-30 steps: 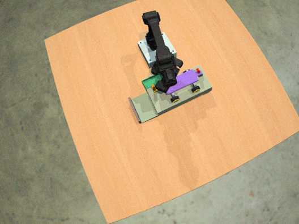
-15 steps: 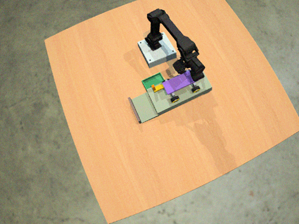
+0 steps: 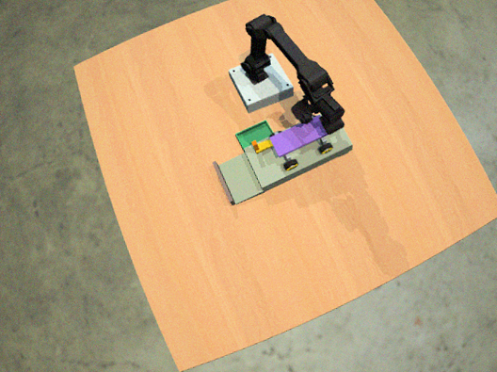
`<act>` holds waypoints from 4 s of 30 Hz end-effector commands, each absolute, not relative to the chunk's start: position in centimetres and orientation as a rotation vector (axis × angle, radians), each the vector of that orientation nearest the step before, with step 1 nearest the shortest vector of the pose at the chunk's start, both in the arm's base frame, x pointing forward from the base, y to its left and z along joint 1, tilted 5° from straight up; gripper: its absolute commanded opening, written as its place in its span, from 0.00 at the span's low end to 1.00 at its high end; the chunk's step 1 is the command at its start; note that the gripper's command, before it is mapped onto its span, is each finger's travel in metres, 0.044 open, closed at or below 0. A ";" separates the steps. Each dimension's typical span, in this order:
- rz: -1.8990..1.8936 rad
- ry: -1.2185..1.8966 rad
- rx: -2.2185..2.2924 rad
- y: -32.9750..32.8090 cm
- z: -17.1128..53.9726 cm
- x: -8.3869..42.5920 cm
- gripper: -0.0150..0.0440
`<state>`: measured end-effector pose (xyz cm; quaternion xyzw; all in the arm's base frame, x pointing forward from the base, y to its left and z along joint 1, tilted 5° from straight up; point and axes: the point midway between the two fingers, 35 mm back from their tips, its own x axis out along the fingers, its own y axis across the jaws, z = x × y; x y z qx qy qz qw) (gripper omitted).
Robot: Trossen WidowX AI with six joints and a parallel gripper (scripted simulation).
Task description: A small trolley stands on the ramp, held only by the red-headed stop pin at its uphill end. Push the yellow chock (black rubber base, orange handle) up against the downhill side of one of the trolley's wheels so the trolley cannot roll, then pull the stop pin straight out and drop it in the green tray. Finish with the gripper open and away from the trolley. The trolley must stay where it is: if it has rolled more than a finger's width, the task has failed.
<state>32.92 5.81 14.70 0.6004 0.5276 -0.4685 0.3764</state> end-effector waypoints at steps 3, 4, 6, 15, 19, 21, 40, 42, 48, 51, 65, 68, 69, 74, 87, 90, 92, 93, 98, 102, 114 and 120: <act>-1.208 1.359 1.535 6.1 13.6 32.8 0.58; -1.208 1.359 1.535 6.2 13.5 32.8 0.58; -1.208 1.359 1.535 6.2 13.2 32.8 0.58; -1.208 1.359 1.535 6.4 12.6 32.7 0.58; -1.208 1.359 1.535 6.5 12.4 32.7 0.58; -1.208 1.359 1.535 6.6 12.1 32.8 0.58; -1.207 1.359 1.535 7.4 9.5 32.9 0.58; -1.207 1.359 1.535 7.5 9.3 32.8 0.58; -1.207 1.360 1.535 7.6 8.7 32.7 0.58; -1.199 1.354 1.534 7.5 9.1 32.9 0.49; -1.200 1.355 1.534 7.5 9.1 32.9 0.25; -1.203 1.356 1.535 7.5 9.3 32.9 0.25; -1.204 1.357 1.535 7.5 9.4 32.9 0.25; -1.207 1.359 1.535 7.4 9.9 32.8 0.25; -1.208 1.359 1.535 7.2 10.9 32.7 0.25; -1.208 1.359 1.535 7.1 11.1 32.7 0.25; -1.208 1.359 1.535 7.1 11.3 32.7 0.25; -1.208 1.359 1.535 7.1 11.4 32.7 0.25; -1.208 1.359 1.535 7.0 11.8 32.7 0.25; -1.208 1.359 1.535 6.9 12.1 32.7 0.25; -1.208 1.359 1.535 6.9 13.0 32.8 0.25; -1.208 1.359 1.535 7.0 13.4 32.9 0.25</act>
